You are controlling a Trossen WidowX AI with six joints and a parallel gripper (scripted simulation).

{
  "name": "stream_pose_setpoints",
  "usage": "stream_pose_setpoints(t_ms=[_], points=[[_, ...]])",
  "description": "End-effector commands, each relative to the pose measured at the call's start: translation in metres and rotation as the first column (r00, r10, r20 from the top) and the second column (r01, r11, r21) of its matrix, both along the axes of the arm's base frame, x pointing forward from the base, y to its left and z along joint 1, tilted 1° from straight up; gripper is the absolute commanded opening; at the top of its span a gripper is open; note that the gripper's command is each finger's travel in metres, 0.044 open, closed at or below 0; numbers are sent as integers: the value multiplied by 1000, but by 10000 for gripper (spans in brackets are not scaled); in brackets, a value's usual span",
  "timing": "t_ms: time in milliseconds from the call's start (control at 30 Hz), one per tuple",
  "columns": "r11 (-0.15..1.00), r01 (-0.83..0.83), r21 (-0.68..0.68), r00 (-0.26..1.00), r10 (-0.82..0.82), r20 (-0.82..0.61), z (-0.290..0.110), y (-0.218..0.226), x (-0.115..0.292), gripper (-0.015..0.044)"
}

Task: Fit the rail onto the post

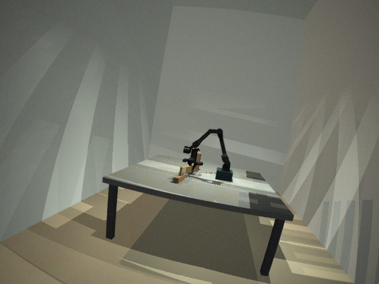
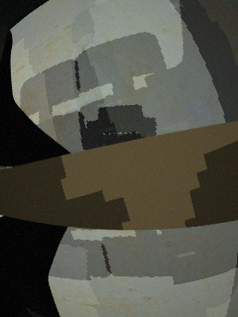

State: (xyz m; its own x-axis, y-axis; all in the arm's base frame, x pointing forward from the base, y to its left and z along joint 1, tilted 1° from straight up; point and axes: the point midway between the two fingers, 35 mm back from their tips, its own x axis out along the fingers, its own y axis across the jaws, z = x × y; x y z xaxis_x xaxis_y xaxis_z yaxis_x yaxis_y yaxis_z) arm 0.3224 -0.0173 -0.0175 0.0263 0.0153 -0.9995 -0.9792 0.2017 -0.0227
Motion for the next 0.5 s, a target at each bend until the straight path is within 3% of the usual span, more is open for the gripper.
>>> stream_pose_setpoints(t_ms=[0, 467], points=[[1000, -5, -5, 1000, 5, 0, 0, -1, 0, 20], [1000, -5, -5, 1000, 5, 0, 0, -1, 0, 0]])
